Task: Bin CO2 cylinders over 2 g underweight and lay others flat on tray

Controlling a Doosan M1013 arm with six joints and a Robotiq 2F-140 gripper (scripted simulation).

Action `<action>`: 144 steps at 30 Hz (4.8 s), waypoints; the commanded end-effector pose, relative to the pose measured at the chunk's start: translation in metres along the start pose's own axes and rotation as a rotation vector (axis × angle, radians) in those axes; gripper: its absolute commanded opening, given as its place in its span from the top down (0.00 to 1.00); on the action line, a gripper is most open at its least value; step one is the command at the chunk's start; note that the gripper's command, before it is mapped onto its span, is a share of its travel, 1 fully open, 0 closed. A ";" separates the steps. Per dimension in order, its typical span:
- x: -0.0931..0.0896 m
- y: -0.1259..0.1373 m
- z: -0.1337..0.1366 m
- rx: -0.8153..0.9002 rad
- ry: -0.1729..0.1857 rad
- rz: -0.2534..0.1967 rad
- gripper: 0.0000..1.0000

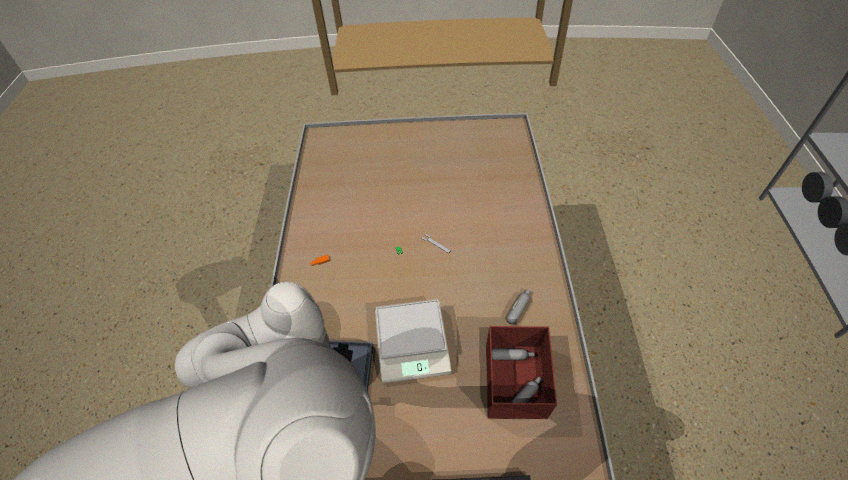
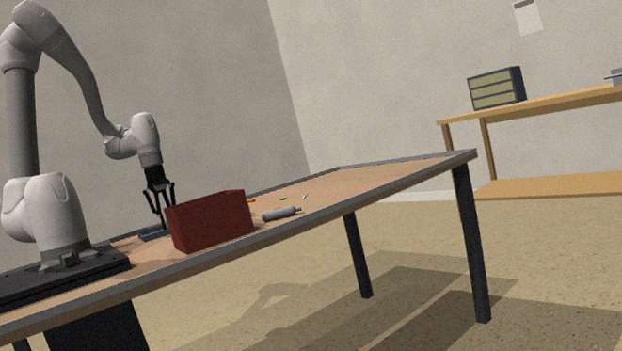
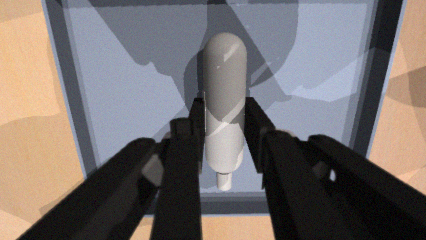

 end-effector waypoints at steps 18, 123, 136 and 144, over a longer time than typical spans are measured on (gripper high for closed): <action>0.000 0.000 0.000 0.000 0.000 -0.001 0.60; 0.151 -0.420 -0.365 -2.093 0.000 -0.001 0.60; 0.078 -0.419 -0.366 -2.093 0.000 -0.001 0.60; 0.032 -0.419 -0.366 -2.093 0.000 -0.001 0.60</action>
Point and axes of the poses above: the point where the finger pads meet when closed, its own x axis back along the fingers, its own z axis across the jaws, y = z × x, the point moved 2 cm from there along x, back along the fingers, and after that the axes turned 15 degrees about -x, right-handed, at the moved point
